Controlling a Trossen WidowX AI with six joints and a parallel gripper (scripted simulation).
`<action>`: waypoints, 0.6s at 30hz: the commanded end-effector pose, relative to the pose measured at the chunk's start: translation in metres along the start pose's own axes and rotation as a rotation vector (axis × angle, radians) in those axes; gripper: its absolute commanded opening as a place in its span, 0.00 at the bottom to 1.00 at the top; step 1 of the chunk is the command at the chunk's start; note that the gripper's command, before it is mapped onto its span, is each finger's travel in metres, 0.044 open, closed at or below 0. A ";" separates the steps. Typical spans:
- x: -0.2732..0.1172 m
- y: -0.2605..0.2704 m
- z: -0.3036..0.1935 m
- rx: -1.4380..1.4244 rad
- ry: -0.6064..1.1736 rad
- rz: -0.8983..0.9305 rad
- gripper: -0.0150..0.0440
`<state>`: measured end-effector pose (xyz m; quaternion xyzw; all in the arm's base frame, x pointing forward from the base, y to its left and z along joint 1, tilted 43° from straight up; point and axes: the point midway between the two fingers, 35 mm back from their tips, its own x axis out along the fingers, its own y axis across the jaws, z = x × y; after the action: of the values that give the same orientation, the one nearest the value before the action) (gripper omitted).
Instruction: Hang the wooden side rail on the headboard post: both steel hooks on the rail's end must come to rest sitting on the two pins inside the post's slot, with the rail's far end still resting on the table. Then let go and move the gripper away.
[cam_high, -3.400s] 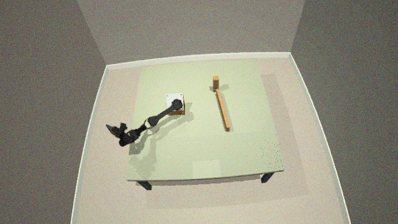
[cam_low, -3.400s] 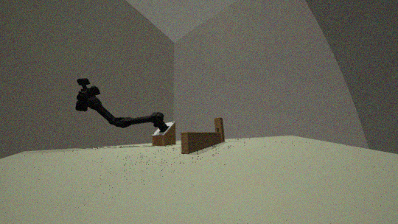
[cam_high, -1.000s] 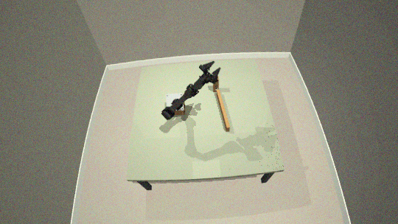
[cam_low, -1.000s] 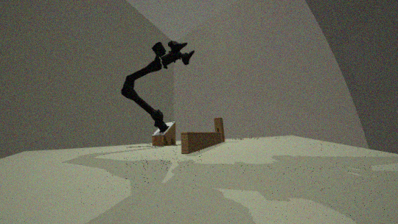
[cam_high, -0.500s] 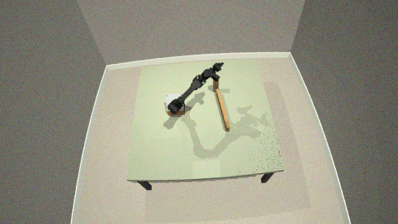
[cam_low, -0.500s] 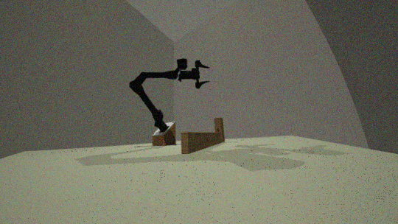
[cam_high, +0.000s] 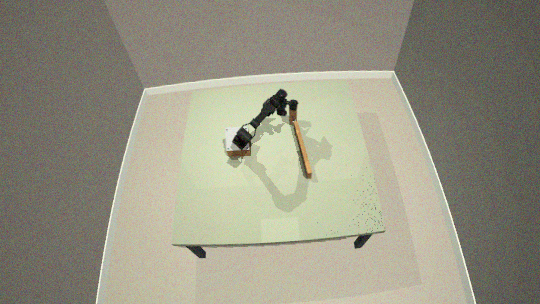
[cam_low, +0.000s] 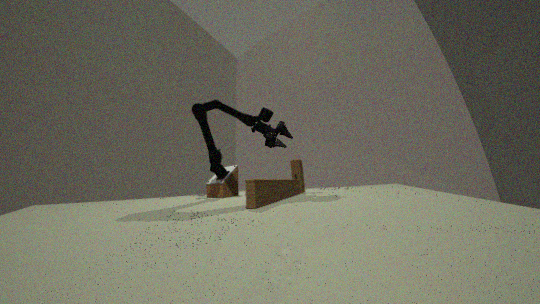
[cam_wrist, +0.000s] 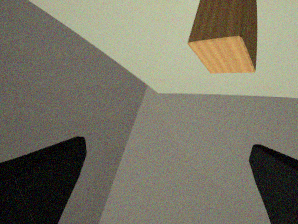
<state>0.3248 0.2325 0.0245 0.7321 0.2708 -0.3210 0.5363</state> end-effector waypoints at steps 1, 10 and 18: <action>0.017 -0.034 0.038 0.153 -0.150 -0.008 1.00; 0.029 -0.080 0.108 0.397 -0.390 0.073 1.00; 0.029 -0.080 0.108 0.397 -0.390 0.073 1.00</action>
<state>0.2664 0.1545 -0.0688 0.7558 0.0732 -0.4821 0.4369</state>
